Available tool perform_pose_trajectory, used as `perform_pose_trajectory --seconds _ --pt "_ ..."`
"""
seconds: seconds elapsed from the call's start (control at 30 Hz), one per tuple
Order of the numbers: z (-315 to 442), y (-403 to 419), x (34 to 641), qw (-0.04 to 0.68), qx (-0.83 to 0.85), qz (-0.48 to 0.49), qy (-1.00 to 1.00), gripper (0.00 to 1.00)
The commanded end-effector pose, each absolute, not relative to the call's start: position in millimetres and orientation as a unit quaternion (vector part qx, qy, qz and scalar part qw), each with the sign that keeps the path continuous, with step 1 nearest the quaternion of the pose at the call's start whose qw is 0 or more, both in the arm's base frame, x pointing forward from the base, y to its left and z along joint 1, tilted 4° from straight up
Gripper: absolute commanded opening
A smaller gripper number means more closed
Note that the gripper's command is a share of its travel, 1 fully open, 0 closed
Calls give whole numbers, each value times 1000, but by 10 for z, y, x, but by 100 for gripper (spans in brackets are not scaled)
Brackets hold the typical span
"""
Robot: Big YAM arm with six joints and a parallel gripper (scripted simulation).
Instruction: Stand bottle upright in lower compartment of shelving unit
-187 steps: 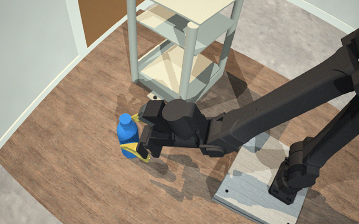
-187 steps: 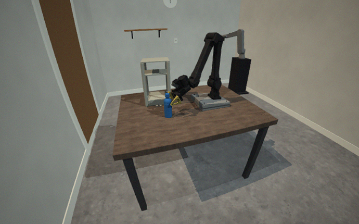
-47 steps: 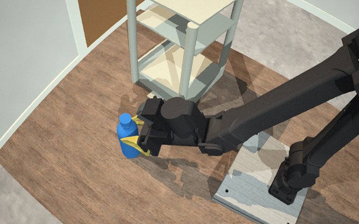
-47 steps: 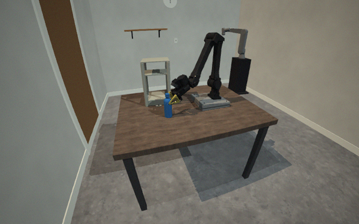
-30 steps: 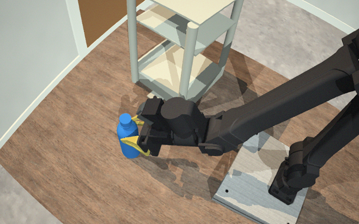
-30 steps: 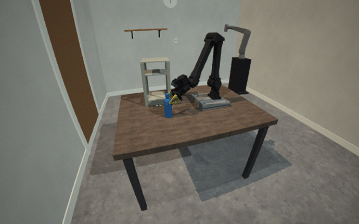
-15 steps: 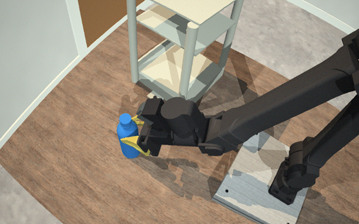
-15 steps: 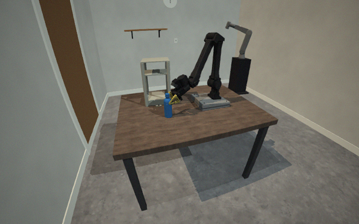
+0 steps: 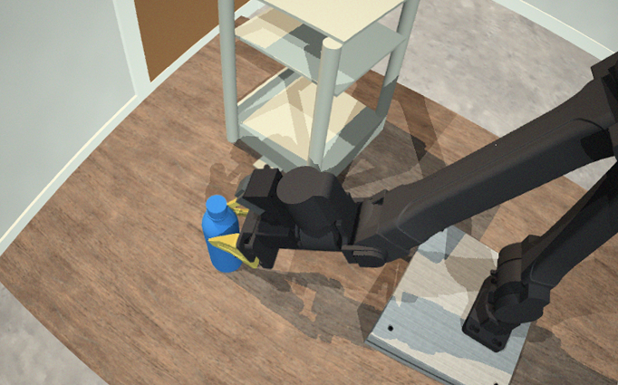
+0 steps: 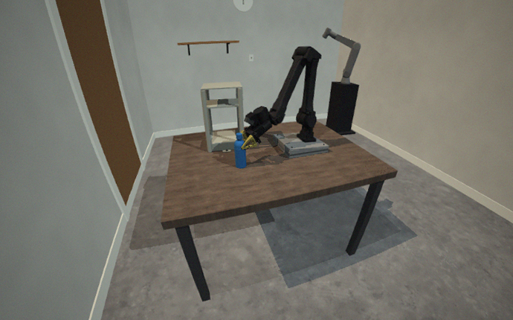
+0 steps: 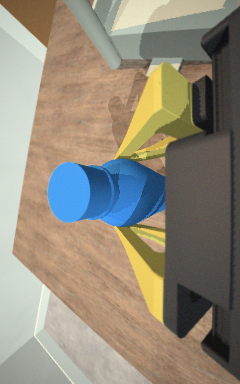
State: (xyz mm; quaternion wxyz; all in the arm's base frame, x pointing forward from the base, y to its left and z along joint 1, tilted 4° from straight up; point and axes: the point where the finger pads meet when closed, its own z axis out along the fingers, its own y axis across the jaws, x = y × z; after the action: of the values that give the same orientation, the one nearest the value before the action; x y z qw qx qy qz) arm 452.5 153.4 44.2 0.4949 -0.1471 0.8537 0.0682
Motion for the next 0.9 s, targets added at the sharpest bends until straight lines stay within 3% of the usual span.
perform_pose_trajectory --seconds 0.0,0.87 --pt "807 1652 4731 523 -146 74 837 44" --pt "1084 1677 4765 531 -144 77 832 44"
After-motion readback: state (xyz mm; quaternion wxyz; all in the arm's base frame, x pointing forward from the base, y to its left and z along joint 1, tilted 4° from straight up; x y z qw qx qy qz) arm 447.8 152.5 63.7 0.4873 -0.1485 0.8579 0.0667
